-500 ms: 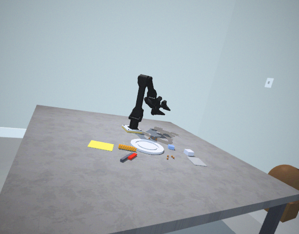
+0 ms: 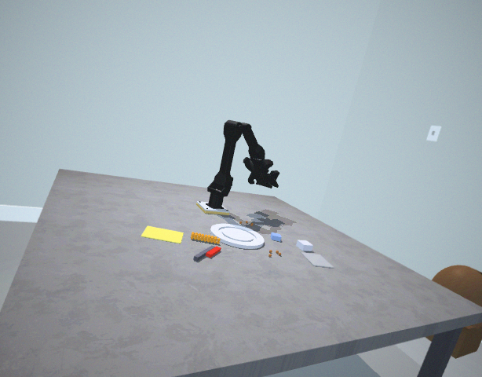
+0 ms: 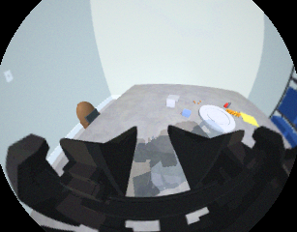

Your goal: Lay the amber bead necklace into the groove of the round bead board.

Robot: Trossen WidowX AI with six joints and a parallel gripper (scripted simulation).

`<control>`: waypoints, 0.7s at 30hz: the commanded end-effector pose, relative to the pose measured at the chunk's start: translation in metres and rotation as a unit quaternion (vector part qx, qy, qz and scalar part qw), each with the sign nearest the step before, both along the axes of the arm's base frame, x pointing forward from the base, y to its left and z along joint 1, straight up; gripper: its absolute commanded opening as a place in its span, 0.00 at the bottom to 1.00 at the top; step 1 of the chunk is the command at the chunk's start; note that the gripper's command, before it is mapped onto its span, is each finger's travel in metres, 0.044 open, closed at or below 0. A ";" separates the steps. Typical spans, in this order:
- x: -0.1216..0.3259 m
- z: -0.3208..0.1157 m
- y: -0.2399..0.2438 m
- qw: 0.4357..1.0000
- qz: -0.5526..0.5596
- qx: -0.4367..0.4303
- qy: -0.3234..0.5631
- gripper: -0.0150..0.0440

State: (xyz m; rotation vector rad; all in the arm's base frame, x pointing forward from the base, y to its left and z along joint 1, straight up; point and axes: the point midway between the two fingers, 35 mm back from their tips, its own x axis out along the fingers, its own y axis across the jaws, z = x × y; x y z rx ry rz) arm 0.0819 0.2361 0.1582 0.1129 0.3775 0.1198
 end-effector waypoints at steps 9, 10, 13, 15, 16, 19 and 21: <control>0.058 -0.014 -0.017 0.979 -0.082 -0.171 0.078 0.59; 0.063 -0.015 -0.019 0.975 -0.087 -0.182 0.087 0.59; 0.077 -0.019 -0.025 0.964 -0.103 -0.214 0.115 0.59; 0.087 -0.021 -0.029 0.956 -0.112 -0.234 0.135 0.59; 0.091 -0.022 -0.032 0.952 -0.115 -0.244 0.145 0.59; 0.105 -0.026 -0.039 0.938 -0.124 -0.270 0.176 0.59; 0.114 -0.028 -0.044 0.929 -0.128 -0.286 0.198 0.59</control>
